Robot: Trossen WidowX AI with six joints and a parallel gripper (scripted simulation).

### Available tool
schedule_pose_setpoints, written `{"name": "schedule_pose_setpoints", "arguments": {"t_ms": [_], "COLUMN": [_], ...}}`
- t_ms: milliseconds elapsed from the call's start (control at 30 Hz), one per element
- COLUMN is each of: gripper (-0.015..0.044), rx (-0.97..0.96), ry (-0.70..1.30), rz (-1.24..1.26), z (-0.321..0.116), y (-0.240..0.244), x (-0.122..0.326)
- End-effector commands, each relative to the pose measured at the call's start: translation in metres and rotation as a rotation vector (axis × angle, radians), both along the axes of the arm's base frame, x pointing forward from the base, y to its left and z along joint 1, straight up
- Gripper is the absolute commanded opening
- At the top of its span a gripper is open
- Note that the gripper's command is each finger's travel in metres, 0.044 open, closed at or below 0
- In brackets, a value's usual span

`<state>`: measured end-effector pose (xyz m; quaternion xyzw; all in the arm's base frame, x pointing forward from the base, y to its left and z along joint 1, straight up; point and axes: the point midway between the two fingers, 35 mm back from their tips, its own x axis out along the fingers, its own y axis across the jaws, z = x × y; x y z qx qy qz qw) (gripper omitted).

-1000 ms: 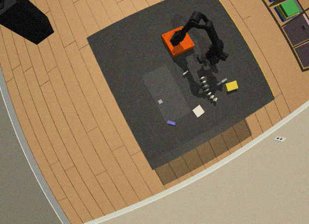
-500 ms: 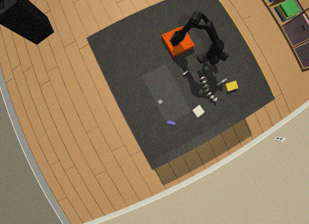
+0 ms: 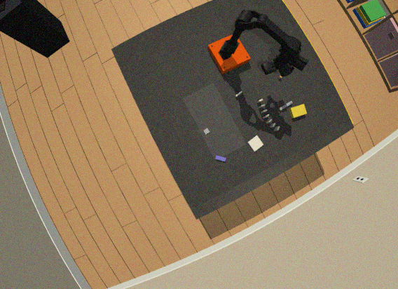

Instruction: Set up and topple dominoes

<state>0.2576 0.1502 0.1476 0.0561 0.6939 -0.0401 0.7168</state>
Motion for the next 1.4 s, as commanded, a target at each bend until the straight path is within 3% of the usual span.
{"name": "schedule_pose_setpoints", "arguments": {"t_ms": [0,267,533,1367], "gripper": [0.0107,0.0107,0.0107,0.0107], "rx": [-0.008,-0.014,-0.008,-0.014], "ry": [0.009,0.01,0.012,0.01], "rz": [-0.01,-0.02,-0.03,-0.02], "z": [0.0,0.0,-0.009,-0.131], "y": [-0.024,-0.11,-0.109,-0.109], "x": [0.022,0.076,0.077,0.079]}}
